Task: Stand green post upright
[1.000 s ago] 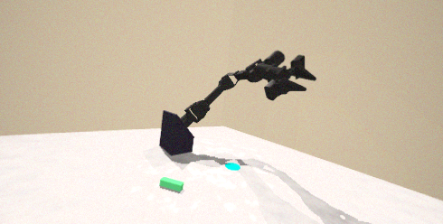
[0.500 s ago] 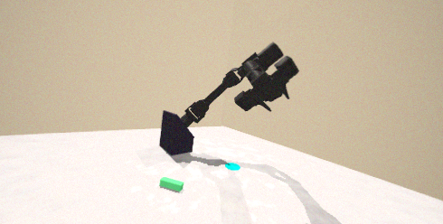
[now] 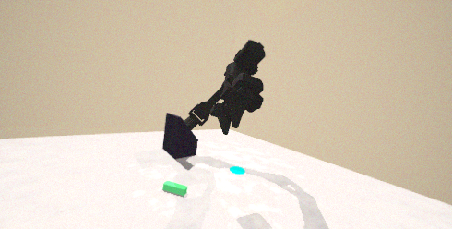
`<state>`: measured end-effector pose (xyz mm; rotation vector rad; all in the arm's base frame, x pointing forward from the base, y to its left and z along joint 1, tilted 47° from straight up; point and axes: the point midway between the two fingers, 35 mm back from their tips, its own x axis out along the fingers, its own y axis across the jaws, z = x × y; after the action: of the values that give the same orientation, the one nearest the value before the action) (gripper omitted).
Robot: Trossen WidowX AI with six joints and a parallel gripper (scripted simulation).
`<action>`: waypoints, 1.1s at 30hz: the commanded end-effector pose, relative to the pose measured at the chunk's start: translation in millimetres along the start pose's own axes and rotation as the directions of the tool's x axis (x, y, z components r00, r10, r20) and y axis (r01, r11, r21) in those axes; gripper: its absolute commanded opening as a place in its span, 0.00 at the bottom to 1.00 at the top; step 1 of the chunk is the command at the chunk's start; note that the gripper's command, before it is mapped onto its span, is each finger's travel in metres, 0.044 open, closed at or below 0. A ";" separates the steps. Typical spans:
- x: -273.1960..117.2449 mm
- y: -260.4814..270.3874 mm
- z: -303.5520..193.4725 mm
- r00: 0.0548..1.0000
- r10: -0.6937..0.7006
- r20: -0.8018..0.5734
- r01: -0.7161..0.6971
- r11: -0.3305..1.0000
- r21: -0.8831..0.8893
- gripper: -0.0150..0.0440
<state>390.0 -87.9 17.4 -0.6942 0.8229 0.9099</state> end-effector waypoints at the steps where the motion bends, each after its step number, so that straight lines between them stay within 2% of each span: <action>1: 8.9 16.9 -20.8 0.995 0.103 0.007 -0.103 0.988 0.115 0.65; 9: 22.1 59.9 -53.1 0.950 0.306 0.061 -0.309 0.893 0.326 0.65; 17: 26.2 101.8 -73.6 0.865 0.472 0.171 -0.489 0.712 0.503 0.65; 24: 28.4 110.0 -75.8 0.845 0.497 0.197 -0.518 0.671 0.531 0.65; 31: 111.0 155.3 -56.2 0.845 0.496 0.199 -0.518 0.671 0.531 0.65; 33: 124.2 167.0 -52.0 0.844 0.498 0.202 -0.521 0.669 0.529 0.65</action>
<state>285.7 -35.4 -118.7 0.0793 1.2093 1.0871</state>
